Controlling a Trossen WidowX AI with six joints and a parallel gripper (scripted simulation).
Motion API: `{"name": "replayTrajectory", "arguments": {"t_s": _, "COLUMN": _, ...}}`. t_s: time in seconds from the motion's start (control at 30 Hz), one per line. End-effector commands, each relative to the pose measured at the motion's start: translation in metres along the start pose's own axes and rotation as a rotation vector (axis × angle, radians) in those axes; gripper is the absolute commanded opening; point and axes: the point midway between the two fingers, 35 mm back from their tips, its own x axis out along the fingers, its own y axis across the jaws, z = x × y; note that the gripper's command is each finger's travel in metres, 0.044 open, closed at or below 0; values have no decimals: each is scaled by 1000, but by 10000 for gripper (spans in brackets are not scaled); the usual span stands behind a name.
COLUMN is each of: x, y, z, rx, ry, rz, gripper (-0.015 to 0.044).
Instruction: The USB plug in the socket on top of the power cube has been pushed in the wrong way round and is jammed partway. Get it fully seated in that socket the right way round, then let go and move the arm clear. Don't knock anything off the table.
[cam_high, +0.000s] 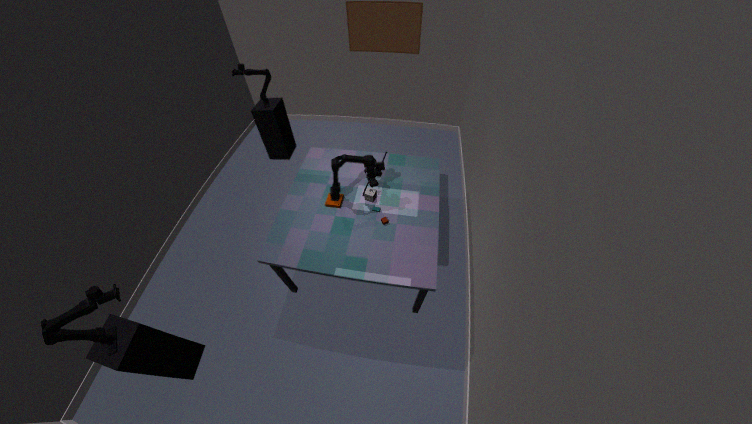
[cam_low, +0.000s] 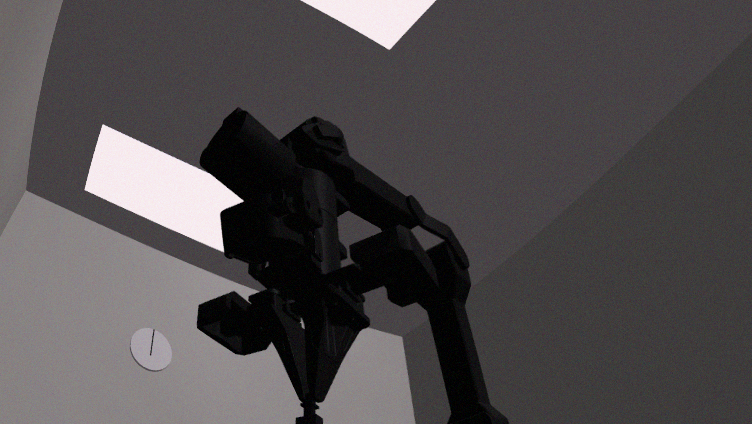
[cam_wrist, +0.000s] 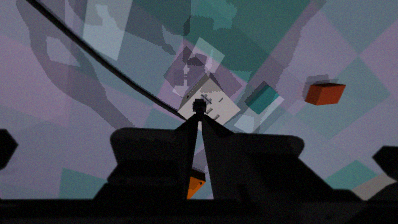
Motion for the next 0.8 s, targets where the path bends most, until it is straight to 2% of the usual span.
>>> {"name": "replayTrajectory", "arguments": {"t_s": 0.0, "x": 0, "y": 0, "z": 0, "rx": -108, "ry": -1, "rz": 0, "gripper": 0}}
{"name": "replayTrajectory", "arguments": {"t_s": 0.77, "x": 0, "y": 0, "z": 0, "rx": -710, "ry": -1, "rz": 0, "gripper": 0}}
